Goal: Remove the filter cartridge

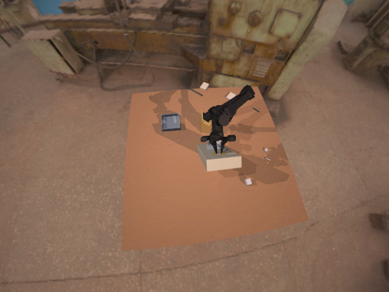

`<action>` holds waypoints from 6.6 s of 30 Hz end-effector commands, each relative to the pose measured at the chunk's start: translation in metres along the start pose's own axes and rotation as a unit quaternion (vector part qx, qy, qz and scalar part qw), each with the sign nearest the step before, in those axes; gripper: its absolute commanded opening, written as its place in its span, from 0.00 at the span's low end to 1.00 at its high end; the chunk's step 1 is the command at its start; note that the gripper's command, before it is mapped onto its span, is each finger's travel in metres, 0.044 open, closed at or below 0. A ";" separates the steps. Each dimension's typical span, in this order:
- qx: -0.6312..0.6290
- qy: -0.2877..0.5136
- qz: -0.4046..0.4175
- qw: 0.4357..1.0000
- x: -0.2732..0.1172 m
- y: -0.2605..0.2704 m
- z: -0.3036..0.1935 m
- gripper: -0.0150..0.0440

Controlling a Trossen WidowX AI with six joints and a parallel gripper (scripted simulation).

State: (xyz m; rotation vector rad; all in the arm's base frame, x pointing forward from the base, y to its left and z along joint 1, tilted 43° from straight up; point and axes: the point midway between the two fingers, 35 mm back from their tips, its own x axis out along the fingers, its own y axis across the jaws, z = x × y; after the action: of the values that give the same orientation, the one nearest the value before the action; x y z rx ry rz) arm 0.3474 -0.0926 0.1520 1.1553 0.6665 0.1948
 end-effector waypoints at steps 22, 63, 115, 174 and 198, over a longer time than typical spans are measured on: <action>0.002 -0.001 -0.002 1.000 0.012 -0.001 0.000 0.45; 0.222 -0.001 -0.002 0.975 0.015 -0.001 0.000 0.25; 0.625 -0.002 -0.001 0.780 0.018 -0.001 0.000 0.25; 0.626 -0.002 -0.003 0.780 -0.062 -0.002 0.000 0.25; 0.626 -0.002 -0.004 0.780 -0.054 -0.033 -0.058 0.25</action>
State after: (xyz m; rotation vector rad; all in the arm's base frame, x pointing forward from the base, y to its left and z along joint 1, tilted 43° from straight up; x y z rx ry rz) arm 0.2689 -0.0916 0.1347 2.4333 0.7959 -0.3495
